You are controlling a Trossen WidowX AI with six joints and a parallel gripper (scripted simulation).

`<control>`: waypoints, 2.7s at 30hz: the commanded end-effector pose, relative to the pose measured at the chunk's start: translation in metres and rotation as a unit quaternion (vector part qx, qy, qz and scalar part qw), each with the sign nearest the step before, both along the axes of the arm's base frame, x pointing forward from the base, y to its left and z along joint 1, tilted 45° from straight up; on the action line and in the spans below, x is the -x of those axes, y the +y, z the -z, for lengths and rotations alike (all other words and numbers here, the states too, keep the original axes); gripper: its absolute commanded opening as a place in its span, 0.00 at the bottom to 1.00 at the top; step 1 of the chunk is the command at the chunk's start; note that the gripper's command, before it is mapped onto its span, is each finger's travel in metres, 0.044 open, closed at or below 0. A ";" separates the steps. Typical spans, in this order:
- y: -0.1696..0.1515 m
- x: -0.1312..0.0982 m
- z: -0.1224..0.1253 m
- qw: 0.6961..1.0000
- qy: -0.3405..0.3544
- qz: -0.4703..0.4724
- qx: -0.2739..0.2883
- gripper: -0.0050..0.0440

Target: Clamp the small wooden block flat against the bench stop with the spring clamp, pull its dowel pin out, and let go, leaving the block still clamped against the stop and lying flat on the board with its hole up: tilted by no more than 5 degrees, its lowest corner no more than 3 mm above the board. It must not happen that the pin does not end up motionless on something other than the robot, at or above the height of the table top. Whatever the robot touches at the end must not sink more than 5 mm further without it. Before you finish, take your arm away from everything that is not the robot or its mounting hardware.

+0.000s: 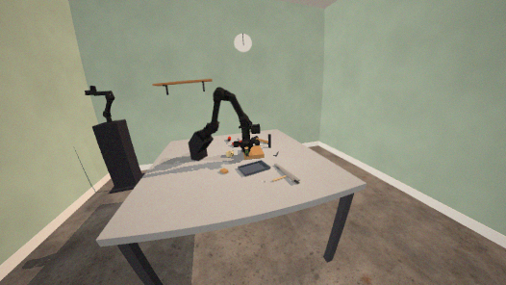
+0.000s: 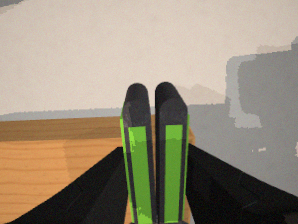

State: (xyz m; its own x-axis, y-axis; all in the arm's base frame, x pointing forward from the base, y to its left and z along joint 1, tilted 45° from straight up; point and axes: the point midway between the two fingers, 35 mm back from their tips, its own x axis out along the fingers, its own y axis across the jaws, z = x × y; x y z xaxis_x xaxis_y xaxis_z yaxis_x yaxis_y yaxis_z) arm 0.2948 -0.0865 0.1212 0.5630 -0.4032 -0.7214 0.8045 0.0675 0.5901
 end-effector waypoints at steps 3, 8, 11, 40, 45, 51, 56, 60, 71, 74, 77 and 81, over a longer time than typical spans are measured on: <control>-0.001 -0.002 -0.001 1.000 -0.003 0.002 0.001 0.10; -0.002 -0.003 0.000 1.000 -0.003 0.002 0.001 0.10; -0.002 -0.003 0.001 1.000 -0.003 0.002 0.001 0.10; -0.002 -0.003 0.001 1.000 -0.003 0.002 0.001 0.43; -0.002 -0.003 0.001 1.000 -0.003 0.002 0.001 0.53; -0.002 -0.002 0.002 1.000 0.000 0.001 0.001 0.61; -0.002 -0.002 0.002 1.000 0.001 0.000 0.001 0.71; -0.002 -0.002 0.002 1.000 0.001 0.000 0.001 0.80; -0.002 -0.002 0.002 1.000 0.001 0.000 0.001 0.95; -0.002 -0.002 0.002 1.000 0.001 0.000 0.001 1.00; -0.001 -0.002 0.002 1.000 0.001 0.000 0.001 1.00; 0.004 0.002 -0.006 1.000 0.001 0.000 0.000 1.00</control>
